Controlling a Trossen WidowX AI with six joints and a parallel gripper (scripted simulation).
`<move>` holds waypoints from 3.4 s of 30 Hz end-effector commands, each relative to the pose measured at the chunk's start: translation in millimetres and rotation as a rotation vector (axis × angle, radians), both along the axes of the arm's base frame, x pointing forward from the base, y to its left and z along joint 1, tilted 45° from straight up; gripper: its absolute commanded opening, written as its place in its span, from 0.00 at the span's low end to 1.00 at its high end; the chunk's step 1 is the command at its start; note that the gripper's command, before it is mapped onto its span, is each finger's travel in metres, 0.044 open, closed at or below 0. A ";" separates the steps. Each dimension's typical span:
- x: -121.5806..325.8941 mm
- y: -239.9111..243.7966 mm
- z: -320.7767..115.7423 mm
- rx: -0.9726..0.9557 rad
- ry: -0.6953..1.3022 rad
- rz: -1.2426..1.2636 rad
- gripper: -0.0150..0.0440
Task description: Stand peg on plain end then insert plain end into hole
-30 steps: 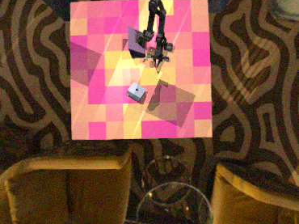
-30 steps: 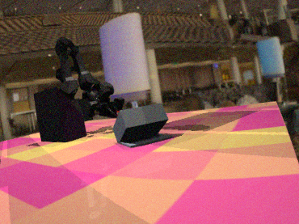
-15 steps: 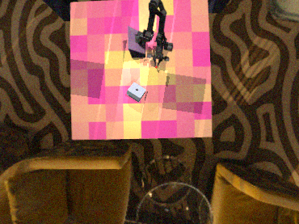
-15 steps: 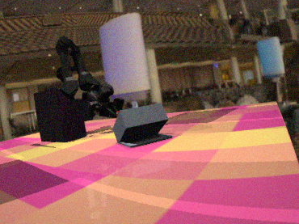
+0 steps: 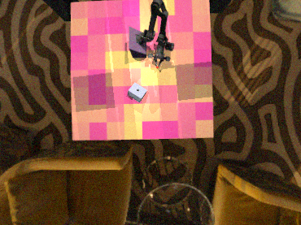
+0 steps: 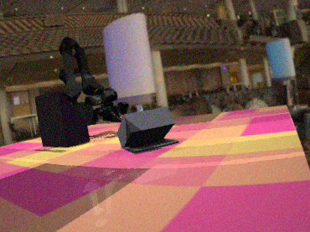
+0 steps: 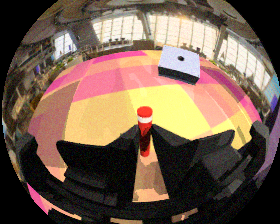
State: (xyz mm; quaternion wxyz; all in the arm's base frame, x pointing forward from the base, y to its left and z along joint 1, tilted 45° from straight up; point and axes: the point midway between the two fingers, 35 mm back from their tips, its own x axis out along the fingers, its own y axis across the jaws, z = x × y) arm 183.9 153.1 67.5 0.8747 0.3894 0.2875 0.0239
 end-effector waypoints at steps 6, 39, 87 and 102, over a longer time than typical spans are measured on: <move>-1.8 1.8 -1.5 -0.002 -0.005 -0.005 0.34; -4.3 3.4 -2.7 -0.015 -0.045 -0.046 0.34; -8.7 5.5 -5.4 -0.026 -0.112 -0.116 0.34; -10.1 6.1 -6.3 -0.030 -0.132 -0.137 0.34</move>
